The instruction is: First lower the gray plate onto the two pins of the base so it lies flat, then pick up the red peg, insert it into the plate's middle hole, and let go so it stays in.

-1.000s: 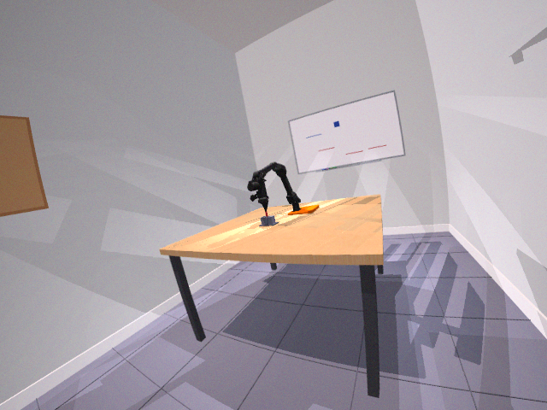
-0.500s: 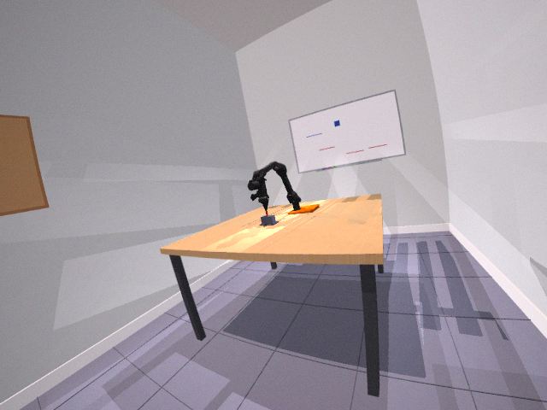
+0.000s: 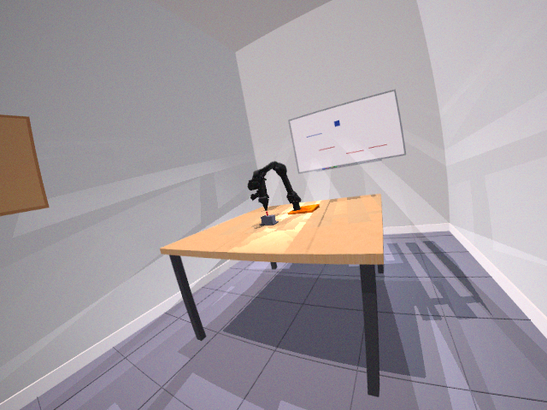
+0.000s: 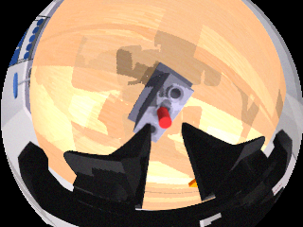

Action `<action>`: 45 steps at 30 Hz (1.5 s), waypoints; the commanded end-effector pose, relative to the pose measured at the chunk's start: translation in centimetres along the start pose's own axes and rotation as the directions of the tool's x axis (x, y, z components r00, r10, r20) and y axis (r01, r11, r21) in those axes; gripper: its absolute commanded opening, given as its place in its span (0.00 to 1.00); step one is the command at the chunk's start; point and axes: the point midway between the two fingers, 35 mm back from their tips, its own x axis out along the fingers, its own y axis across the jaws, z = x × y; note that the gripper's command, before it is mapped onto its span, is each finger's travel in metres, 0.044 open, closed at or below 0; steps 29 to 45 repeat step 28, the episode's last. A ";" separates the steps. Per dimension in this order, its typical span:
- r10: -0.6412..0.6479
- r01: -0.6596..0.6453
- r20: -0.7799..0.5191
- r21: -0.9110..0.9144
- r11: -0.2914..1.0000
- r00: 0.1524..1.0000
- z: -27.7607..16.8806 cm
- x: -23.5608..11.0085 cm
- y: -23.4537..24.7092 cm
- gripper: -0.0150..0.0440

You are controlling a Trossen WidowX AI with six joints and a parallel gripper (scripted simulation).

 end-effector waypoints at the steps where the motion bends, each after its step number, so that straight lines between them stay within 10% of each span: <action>1: 0.004 -0.004 0.000 -0.006 1.000 1.000 0.0 -0.4 0.0 0.51; 45: 0.004 -0.004 0.000 -0.006 1.000 1.000 0.0 -1.8 -0.4 0.51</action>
